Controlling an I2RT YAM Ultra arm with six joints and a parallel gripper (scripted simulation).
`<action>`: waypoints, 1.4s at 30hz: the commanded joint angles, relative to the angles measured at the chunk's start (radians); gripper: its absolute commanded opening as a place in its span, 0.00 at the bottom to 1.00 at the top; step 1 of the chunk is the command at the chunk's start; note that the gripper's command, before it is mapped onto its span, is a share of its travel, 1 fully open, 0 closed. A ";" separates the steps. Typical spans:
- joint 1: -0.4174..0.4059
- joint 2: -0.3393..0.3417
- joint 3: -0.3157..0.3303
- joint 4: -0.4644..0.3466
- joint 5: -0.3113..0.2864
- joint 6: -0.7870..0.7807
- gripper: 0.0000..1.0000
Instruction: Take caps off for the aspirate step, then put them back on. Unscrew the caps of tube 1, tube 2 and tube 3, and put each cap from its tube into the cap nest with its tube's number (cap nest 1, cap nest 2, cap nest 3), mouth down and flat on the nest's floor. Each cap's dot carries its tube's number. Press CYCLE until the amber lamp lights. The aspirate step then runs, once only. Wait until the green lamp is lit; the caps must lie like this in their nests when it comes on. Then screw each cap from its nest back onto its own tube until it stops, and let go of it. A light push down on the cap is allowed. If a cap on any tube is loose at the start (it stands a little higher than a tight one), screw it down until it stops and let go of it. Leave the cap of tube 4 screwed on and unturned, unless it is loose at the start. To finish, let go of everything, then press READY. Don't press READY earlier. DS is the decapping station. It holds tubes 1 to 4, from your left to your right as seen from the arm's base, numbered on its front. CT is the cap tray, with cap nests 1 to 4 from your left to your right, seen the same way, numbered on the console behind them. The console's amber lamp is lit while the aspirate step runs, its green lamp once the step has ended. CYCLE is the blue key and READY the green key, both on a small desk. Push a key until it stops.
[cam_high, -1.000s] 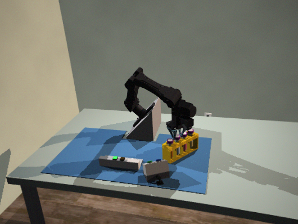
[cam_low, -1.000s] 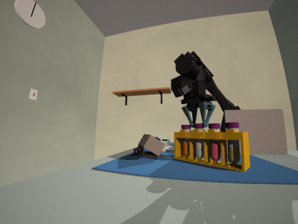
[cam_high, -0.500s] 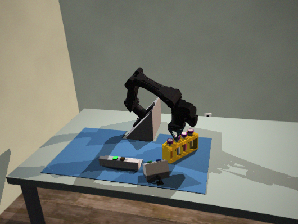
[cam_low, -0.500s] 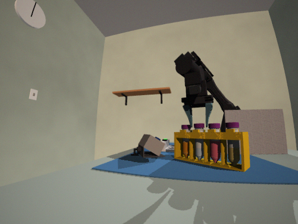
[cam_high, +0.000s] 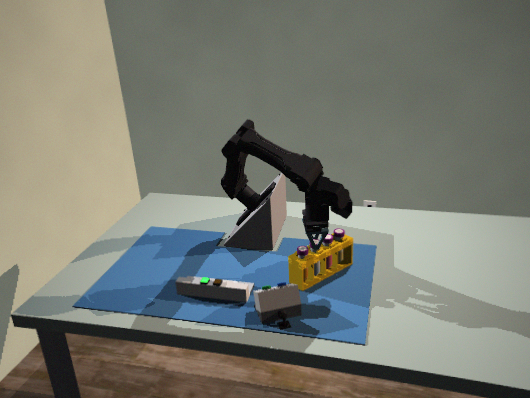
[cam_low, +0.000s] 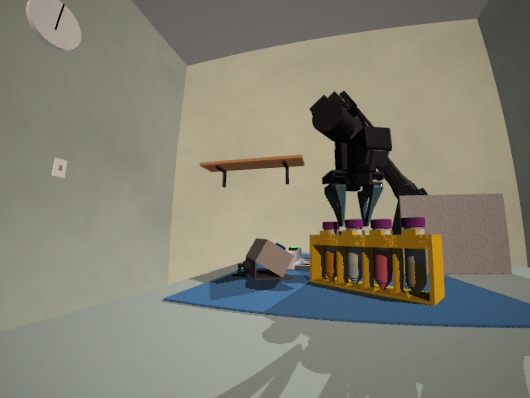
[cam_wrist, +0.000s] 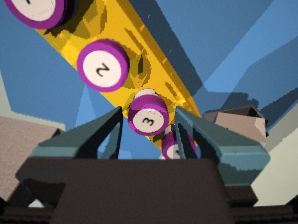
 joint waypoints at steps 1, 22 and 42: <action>0.007 -0.010 0.004 0.001 -0.001 -0.171 0.49; 0.008 -0.011 0.002 0.002 -0.001 -0.930 0.49; 0.007 -0.012 0.002 0.002 -0.001 -0.948 0.00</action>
